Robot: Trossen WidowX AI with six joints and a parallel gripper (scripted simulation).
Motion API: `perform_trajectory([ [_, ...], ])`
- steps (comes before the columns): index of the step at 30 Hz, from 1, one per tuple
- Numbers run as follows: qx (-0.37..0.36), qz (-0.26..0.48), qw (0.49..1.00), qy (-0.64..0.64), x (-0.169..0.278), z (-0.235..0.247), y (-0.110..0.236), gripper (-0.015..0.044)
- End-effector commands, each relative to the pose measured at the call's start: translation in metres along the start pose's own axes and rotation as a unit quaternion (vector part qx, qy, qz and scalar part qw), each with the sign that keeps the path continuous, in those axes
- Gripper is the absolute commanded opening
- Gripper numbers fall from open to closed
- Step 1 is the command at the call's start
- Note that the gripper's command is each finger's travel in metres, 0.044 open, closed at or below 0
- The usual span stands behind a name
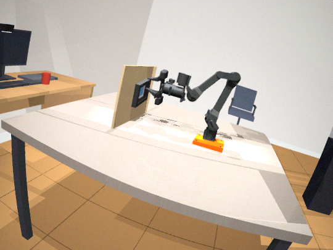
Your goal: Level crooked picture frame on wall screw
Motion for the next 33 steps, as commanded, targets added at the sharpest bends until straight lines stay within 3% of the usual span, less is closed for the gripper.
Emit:
perform_trajectory([
  [1,0.001,0.002,1.000,-0.002,0.001,-0.001,-0.008,0.0260],
  [33,0.000,0.002,1.000,-0.002,0.001,-0.002,-0.024,0.0260],
])
Point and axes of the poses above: the point midway between the two fingers, 35 mm back from their tips, its own y axis back along the fingers, its own z axis across the jaws, x = y × z, the point moved 7 cm from there along y, back along the fingers, and after that the axes turned 2 degrees about y, right-handed, at the moved point
